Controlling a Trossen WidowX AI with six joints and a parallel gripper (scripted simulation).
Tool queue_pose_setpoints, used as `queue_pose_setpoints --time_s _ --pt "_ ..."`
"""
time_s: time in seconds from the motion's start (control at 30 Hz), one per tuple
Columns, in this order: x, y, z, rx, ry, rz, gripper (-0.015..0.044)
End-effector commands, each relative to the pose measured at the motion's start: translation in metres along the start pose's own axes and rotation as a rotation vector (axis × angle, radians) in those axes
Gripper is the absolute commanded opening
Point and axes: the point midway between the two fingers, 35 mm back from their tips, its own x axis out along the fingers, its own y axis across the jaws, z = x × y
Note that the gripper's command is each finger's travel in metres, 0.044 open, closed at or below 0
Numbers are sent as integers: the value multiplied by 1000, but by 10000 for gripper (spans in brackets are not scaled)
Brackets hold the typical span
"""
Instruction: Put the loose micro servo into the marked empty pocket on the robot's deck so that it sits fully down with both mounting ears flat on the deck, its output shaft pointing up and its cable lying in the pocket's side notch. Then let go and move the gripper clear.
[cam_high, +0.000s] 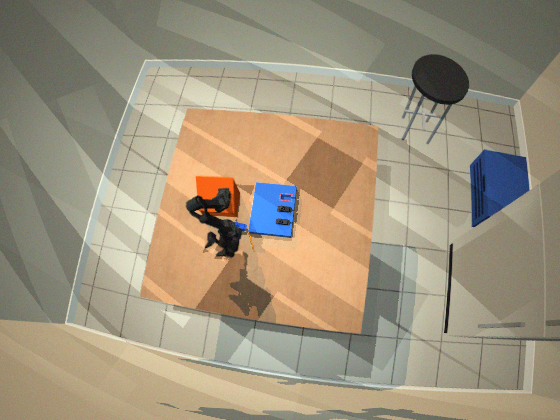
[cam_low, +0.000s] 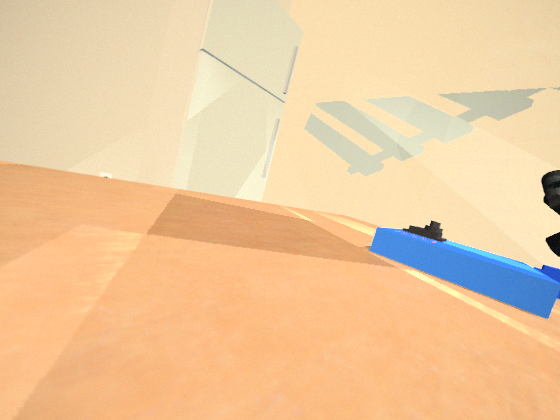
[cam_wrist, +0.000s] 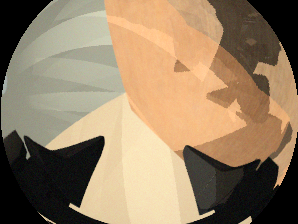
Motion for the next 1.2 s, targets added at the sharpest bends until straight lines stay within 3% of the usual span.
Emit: queue_pose_setpoints --time_s 0.0,1.17 --pt "0 0 0 -5 0 -2 426" --pt "-38 -45 12 -1096 196 -309 440"
